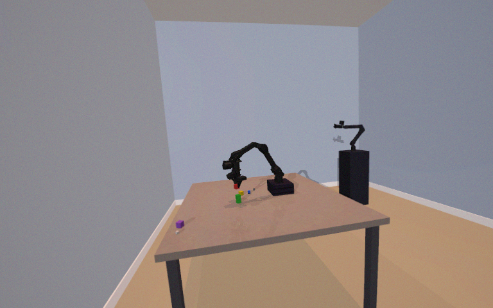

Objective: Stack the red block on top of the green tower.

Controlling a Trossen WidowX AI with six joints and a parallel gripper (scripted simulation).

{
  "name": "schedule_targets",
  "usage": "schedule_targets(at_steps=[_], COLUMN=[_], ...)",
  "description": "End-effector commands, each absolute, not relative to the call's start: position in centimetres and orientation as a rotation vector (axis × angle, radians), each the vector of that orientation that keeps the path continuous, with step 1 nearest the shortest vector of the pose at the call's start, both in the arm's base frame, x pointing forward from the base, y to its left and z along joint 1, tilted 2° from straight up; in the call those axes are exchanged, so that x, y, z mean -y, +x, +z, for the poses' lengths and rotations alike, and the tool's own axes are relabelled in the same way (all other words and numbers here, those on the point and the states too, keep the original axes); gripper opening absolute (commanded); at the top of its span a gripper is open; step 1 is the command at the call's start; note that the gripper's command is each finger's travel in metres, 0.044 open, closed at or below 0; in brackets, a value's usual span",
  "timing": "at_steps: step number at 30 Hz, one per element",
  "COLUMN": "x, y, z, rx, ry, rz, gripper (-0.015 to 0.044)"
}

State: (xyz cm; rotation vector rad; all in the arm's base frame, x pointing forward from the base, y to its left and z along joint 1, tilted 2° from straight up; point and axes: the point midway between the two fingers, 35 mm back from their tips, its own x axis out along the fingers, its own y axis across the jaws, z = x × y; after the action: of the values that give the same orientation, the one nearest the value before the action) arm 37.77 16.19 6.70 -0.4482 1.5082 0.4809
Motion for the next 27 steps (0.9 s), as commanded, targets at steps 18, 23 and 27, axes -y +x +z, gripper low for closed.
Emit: schedule_targets(at_steps=[18,23,27], x=[-16.0,-16.0,-16.0], y=[37.2,37.2,37.2], z=[1.3,1.5,1.3], rx=[-1.516,-1.516,-1.516], ry=[-0.434,-0.434,-0.434], rz=[0.470,0.470,0.470], gripper=[0.0000,0.0000,0.0000])
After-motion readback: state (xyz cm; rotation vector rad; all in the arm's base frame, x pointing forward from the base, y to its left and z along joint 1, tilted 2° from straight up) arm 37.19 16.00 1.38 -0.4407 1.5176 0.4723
